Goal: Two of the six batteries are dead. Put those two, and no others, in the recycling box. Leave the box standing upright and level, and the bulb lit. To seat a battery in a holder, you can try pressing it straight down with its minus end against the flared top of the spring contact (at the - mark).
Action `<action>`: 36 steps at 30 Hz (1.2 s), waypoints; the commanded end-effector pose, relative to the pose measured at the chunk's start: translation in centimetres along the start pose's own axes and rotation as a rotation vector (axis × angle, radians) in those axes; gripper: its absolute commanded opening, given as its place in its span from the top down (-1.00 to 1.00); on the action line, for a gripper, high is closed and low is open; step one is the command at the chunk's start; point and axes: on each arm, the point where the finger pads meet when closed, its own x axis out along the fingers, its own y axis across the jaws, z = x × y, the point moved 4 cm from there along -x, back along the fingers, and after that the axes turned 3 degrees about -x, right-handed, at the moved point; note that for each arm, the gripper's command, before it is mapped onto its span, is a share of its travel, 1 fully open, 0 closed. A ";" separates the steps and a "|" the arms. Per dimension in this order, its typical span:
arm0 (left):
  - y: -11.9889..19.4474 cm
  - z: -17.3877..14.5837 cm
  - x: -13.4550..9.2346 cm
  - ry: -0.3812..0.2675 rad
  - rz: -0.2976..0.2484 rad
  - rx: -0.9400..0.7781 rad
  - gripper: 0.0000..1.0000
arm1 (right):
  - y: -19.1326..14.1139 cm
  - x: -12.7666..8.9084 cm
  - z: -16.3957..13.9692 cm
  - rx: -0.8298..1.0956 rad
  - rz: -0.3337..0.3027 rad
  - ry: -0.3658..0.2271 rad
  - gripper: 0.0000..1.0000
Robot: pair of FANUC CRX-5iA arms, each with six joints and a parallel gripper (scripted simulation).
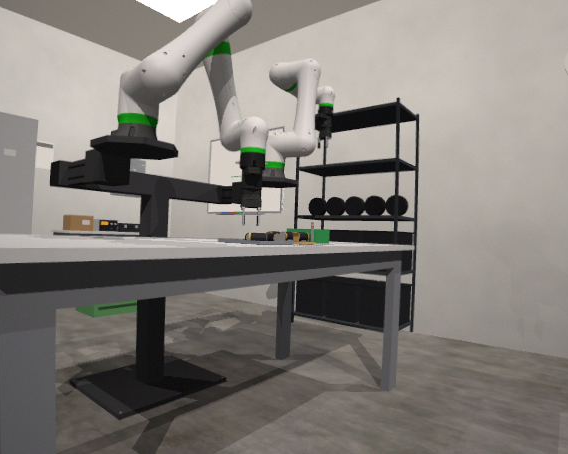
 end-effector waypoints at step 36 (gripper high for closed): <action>0.0 0.0 -0.1 -0.002 0.000 0.000 -1.00 | -0.1 3.4 0.0 0.000 -0.002 -0.001 -0.81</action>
